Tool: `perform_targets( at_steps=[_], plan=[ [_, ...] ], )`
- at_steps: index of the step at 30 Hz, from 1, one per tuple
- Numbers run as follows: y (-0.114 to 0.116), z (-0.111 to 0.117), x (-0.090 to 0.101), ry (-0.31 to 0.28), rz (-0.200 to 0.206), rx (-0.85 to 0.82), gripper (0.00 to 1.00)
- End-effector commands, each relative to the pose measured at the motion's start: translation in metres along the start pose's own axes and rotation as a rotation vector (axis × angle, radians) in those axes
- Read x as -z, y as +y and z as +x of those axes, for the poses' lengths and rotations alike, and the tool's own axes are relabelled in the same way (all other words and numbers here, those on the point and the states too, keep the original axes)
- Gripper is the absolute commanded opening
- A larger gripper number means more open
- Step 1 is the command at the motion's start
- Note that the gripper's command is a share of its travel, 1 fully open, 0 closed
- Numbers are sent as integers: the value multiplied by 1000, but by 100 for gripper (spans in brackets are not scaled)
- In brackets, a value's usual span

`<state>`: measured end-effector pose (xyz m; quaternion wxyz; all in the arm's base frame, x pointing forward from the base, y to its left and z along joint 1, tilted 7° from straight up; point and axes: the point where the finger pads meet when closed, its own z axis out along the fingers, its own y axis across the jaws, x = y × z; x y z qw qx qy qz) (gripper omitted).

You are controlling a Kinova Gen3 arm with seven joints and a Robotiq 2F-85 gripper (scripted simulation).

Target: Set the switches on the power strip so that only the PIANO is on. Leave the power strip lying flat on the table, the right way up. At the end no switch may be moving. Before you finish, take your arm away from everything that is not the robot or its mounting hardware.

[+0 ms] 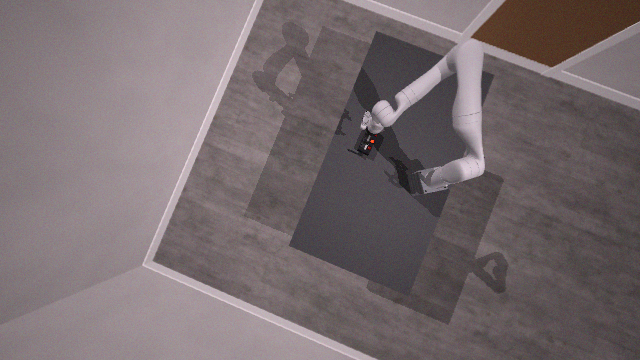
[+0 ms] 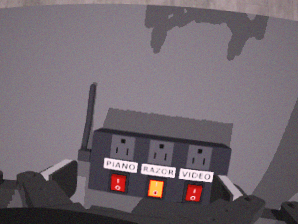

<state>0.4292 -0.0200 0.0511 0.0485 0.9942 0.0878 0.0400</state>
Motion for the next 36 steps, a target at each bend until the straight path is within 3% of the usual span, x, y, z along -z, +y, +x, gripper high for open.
perform_targets(
  at_steps=[1, 15, 27, 36],
  plan=[
    [0, 0, 0, 1, -1, -9, 100],
    [-3, -2, -6, 3, -3, -149, 100],
    [-8, -6, -16, 6, -5, -369, 100],
    [-14, -12, -27, 9, -6, -628, 100]
  ],
)
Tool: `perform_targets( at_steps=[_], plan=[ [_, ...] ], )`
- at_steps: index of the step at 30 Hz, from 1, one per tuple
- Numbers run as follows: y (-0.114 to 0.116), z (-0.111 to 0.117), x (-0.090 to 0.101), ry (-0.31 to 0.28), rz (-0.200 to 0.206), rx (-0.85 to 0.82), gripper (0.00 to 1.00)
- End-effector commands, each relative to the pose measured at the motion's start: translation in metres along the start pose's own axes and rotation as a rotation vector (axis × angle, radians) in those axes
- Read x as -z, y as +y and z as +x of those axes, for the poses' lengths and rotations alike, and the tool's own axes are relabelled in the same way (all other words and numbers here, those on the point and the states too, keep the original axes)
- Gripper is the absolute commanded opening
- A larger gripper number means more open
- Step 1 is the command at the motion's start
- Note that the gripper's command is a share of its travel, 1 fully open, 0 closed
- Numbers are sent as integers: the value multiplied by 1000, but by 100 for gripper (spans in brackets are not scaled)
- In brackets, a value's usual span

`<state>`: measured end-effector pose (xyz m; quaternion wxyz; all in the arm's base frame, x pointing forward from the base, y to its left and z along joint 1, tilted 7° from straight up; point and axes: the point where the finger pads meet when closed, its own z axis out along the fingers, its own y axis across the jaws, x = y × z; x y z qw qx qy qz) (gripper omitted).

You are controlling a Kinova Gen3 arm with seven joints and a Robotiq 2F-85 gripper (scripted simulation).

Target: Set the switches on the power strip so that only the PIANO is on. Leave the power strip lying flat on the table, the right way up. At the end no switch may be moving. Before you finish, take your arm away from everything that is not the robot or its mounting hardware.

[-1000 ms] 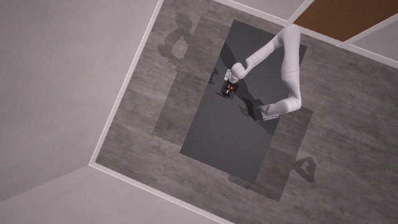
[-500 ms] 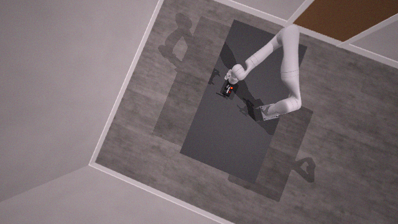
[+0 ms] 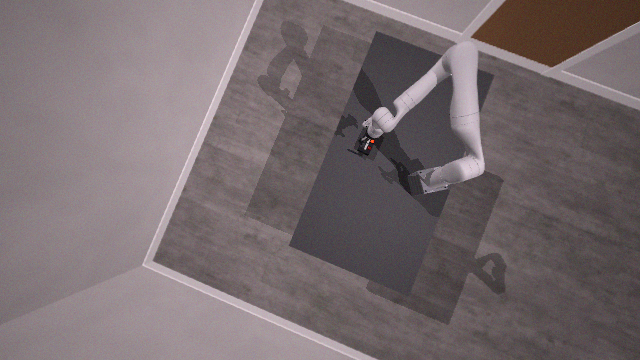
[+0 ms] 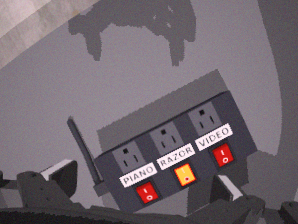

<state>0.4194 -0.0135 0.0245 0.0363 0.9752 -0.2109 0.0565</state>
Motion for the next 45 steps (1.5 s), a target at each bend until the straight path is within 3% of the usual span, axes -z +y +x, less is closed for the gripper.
perform_targets(
  at_steps=[1, 23, 45],
  plan=[
    [-2, -4, -3, 2, -1, -56, 100],
    [-3, -25, -26, -1, 0, -650, 100],
    [-3, -38, -37, -7, -1, -959, 100]
  ],
)
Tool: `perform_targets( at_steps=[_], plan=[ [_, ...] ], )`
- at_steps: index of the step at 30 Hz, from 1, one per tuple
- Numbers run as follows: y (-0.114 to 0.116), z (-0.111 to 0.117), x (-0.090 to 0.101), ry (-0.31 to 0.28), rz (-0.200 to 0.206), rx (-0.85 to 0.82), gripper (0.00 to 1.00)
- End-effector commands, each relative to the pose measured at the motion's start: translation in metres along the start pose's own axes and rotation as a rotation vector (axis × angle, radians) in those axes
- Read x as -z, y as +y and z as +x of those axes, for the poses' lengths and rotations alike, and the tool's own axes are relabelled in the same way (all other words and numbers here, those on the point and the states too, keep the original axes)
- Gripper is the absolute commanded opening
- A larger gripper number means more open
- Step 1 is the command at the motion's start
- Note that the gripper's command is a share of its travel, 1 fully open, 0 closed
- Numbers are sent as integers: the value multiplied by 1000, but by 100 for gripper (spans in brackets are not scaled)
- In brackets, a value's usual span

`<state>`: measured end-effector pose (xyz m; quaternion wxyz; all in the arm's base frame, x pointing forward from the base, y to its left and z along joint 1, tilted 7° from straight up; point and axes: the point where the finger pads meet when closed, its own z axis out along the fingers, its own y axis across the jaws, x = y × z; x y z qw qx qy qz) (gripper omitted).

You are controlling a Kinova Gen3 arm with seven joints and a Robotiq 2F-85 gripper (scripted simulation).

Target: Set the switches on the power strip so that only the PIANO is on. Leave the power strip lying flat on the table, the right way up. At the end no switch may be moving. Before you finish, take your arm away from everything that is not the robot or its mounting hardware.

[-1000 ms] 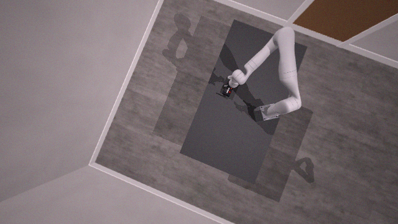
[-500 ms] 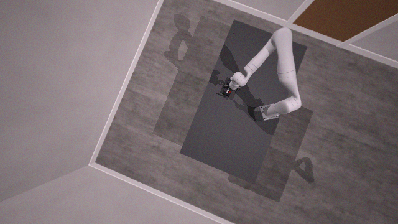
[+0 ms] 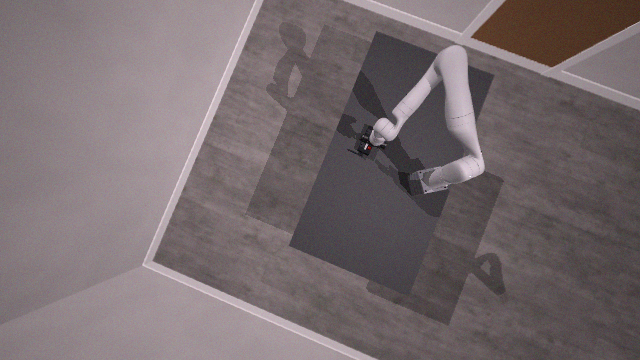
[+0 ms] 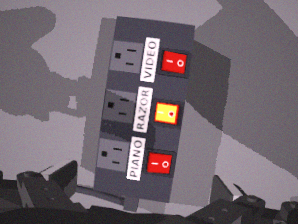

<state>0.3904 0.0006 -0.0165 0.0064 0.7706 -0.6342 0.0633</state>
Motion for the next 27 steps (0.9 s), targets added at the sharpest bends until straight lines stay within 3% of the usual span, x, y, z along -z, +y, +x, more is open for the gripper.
perform_targets(
  at_steps=[1, 17, 18, 27],
  plan=[
    [1, -1, 0, 0, 0, -16, 100],
    [2, -2, -2, -1, -1, -54, 100],
    [2, -2, -2, -1, -1, -54, 0],
    [2, -2, -2, -1, -1, -54, 0]
  ],
)
